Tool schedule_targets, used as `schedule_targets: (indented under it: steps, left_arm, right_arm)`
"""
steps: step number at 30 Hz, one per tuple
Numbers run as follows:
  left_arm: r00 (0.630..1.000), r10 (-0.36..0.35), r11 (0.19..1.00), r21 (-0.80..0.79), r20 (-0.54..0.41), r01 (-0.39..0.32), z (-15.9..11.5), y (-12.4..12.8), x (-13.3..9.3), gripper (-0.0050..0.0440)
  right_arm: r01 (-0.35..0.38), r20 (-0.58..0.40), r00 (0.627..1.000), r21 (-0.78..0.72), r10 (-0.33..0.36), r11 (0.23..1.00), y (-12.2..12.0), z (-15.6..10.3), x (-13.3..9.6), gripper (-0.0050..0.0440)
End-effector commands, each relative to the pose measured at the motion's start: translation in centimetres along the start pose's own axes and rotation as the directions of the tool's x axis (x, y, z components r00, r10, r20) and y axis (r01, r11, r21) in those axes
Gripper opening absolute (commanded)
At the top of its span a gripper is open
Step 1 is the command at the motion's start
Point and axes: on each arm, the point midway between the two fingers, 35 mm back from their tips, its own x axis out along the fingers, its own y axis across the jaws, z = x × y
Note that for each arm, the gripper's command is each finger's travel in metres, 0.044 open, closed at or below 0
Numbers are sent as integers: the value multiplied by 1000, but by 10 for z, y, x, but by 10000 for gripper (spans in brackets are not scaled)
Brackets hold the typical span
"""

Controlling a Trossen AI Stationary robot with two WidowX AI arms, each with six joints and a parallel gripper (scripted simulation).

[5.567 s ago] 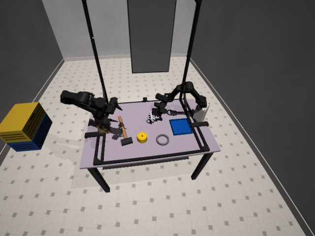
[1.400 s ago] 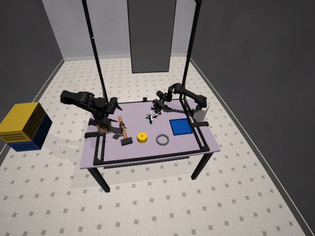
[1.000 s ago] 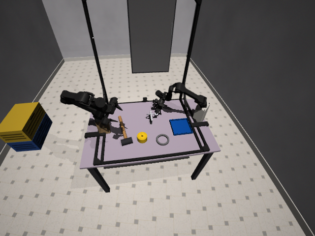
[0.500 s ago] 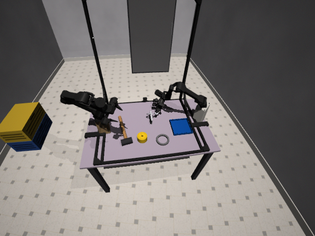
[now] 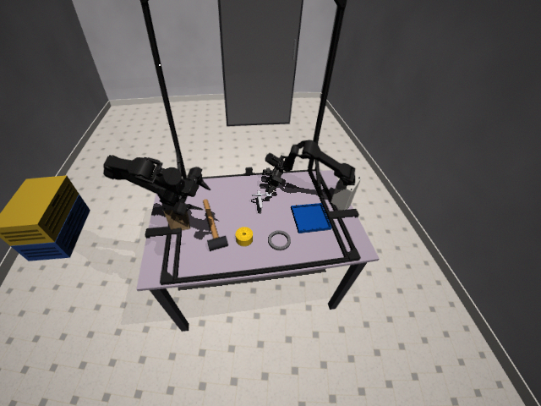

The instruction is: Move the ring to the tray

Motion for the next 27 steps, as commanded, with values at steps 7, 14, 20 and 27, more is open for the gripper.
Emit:
schedule_targets:
  steps: [7,14,20,27]
  left_arm:
    - [1000,2,1000,-8,0,-2,4,0,-6,0]
    - [1000,3,1000,-8,0,-3,6,-1,-9,0]
    - [1000,3,1000,-8,1,-3,7,-4,-12,0]
    - [1000,3,1000,-8,1,-3,8,-7,-15,0]
  right_arm:
    - [3,-1,1000,2,-3,1000,0,0,0,400]
    - [3,-1,1000,2,-3,1000,0,0,0,400]
    - [3,-1,1000,2,-3,1000,0,0,0,400]
    - [3,-1,1000,2,-3,1000,0,0,0,400]
